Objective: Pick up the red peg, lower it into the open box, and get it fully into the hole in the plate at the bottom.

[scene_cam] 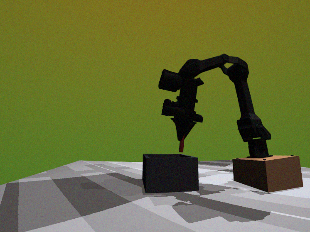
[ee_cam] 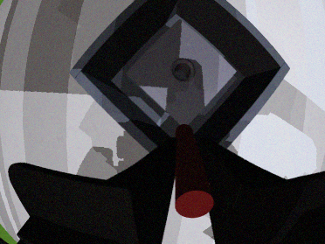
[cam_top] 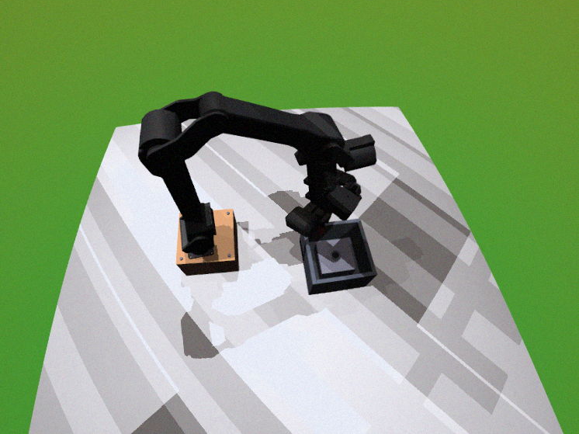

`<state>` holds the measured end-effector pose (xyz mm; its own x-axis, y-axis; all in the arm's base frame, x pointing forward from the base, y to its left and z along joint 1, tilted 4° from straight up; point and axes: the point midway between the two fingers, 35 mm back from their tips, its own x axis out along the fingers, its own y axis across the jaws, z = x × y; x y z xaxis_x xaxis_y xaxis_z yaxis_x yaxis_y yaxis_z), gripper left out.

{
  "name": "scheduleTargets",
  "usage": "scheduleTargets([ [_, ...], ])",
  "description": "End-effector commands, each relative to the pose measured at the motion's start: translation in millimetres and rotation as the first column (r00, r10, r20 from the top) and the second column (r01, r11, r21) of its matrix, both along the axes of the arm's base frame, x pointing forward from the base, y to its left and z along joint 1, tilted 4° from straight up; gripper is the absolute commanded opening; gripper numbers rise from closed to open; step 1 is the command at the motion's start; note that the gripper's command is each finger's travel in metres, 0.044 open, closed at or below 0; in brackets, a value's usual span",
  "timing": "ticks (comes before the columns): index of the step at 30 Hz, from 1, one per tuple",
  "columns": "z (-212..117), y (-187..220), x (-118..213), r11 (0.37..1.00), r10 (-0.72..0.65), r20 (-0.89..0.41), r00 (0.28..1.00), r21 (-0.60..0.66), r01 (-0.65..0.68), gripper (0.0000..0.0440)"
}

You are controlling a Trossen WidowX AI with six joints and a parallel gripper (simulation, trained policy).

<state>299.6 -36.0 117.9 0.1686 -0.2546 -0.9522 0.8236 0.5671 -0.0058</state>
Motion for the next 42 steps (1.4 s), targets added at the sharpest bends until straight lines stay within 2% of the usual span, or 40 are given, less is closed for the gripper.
scheduleTargets([
  [1, 0, -9, 8, 1.0, -0.014, 0.012, 1.0, 0.008, 0.014, 0.0],
  [12, -14, -41, 28, 0.997, -0.066, 0.02, 0.998, 0.037, 0.065, 0.0001],
  [20, -38, -52, 36, 0.995, -0.075, -0.007, 0.997, 0.06, 0.075, 0.0008],
  [26, -56, -58, 37, 0.996, -0.052, -0.047, 0.998, 0.065, 0.055, 0.0129],
  [28, -60, -60, 40, 0.997, -0.041, -0.062, 0.997, 0.064, 0.045, 0.015],
  [29, -61, -62, 42, 0.997, -0.039, -0.061, 0.997, 0.062, 0.042, 0.0175],
  [34, -60, -71, 57, 0.998, -0.022, -0.05, 0.999, 0.05, 0.025, 0.0298],
  [41, -53, -86, 75, 1.0, -0.005, -0.024, 1.0, 0.023, 0.005, 0.044],
  [42, -52, -88, 78, 1.0, -0.005, -0.013, 1.0, 0.018, 0.005, 0.044],
])
